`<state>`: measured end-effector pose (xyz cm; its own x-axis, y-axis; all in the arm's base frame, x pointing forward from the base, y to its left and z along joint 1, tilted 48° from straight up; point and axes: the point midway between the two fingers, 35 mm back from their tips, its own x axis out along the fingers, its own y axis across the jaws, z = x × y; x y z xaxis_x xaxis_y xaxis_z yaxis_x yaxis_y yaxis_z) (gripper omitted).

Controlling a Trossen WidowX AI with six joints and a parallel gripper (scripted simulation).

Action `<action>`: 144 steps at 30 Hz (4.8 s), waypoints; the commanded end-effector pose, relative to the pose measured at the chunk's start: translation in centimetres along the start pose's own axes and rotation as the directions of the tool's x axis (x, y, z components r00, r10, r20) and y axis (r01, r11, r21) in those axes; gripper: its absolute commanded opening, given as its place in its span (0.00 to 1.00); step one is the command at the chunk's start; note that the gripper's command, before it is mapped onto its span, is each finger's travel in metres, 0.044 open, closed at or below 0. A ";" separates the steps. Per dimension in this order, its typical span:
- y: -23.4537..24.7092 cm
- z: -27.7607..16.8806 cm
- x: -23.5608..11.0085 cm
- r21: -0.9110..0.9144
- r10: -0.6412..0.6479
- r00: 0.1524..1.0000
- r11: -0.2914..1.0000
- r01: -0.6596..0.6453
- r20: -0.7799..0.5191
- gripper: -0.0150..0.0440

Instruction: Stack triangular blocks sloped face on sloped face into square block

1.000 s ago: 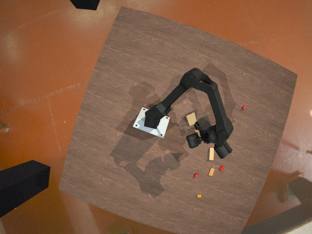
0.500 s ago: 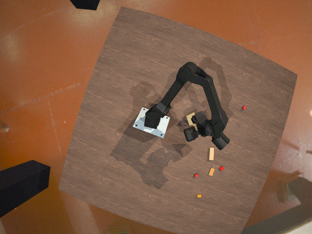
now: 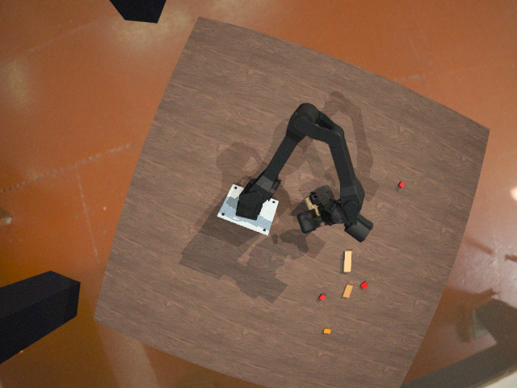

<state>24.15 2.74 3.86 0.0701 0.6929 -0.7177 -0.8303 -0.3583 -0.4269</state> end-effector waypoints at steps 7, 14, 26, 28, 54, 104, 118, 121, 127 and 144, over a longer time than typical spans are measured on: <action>-0.2 1.3 2.8 0.005 -0.005 1.000 1.000 0.005 0.005 0.25; -0.2 1.3 2.8 -0.004 -0.011 1.000 1.000 0.011 -0.001 0.25; -0.1 1.3 2.8 -0.004 -0.011 1.000 1.000 0.011 -0.001 0.25; -0.1 1.3 2.8 -0.004 -0.011 1.000 1.000 0.011 -0.001 0.25; -0.2 1.5 3.2 -0.001 -0.015 1.000 1.000 0.015 0.002 0.25; -0.3 2.2 5.0 -0.001 -0.017 1.000 1.000 0.017 0.004 0.25; -0.3 2.3 5.2 -0.001 -0.017 1.000 1.000 0.017 0.004 0.25; -0.3 2.3 5.2 -0.001 -0.018 1.000 1.000 0.018 0.004 0.25; -0.3 2.2 5.1 -0.004 -0.016 1.000 1.000 0.016 0.001 0.25; -0.3 2.3 5.1 -0.012 -0.016 1.000 1.000 0.016 0.003 0.25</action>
<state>23.52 7.78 1.52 0.0823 0.6979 -0.7114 -0.8238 -0.3541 -0.4427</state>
